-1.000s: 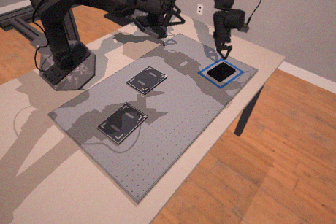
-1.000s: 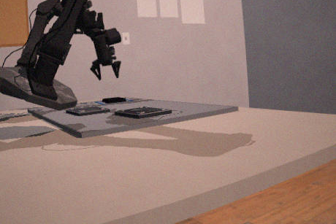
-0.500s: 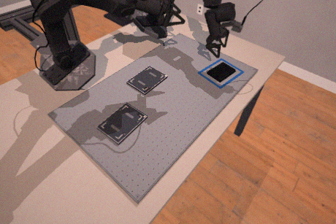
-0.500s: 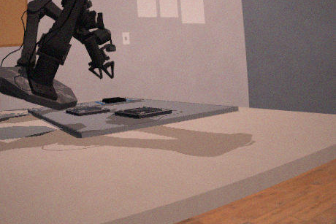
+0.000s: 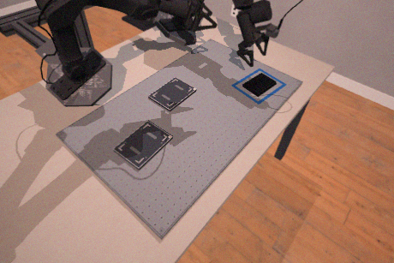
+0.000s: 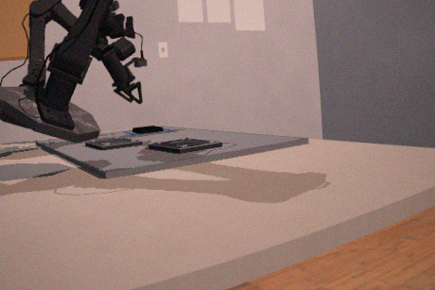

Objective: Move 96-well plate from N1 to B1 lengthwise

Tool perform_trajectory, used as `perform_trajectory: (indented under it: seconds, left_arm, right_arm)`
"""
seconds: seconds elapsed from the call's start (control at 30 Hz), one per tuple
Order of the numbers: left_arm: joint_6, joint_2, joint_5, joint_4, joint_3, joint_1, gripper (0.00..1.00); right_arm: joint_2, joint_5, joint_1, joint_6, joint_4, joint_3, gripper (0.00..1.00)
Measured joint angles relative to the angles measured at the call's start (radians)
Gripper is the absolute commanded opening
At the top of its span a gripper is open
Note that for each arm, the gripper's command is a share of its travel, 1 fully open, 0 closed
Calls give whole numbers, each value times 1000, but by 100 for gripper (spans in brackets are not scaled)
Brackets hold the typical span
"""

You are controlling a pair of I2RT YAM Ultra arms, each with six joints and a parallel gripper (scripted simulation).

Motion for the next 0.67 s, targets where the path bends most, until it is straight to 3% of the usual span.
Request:
perform_trajectory:
  seconds: [0.67]
  left_arm:
    - [15, 0, 11, 14, 0, 0, 100]
  right_arm:
    - [0, 0, 0, 0, 0, 0, 100]
